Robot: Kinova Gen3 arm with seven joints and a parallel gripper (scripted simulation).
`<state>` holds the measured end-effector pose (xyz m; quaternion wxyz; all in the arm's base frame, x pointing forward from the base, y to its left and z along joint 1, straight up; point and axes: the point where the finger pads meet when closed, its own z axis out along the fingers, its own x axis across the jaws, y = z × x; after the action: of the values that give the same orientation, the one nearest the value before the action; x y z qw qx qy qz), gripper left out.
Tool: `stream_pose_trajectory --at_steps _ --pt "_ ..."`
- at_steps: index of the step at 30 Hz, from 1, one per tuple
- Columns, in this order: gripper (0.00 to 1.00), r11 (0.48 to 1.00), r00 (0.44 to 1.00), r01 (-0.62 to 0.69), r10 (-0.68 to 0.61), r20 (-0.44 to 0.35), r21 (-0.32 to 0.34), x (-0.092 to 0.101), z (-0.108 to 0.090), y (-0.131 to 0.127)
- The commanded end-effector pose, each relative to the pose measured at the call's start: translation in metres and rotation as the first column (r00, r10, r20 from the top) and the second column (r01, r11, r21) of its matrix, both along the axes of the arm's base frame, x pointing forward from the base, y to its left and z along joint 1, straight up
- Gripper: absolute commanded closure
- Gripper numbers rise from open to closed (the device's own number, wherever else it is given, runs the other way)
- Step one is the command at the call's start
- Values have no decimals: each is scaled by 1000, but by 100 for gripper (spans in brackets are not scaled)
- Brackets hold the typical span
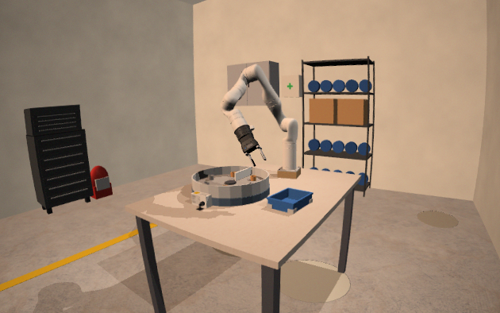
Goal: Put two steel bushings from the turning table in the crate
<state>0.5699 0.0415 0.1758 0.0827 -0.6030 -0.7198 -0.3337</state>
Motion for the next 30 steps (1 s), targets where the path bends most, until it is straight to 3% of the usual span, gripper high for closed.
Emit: stream_pose_trajectory --at_steps 1,17,22,30 --pt "0 1000 1000 0 0 2 0 0 1 0" --pt "0 1000 1000 0 0 2 0 0 1 0" --pt "0 1000 1000 0 0 2 0 -22 45 -11" --pt "0 1000 1000 0 0 2 0 -22 45 -11"
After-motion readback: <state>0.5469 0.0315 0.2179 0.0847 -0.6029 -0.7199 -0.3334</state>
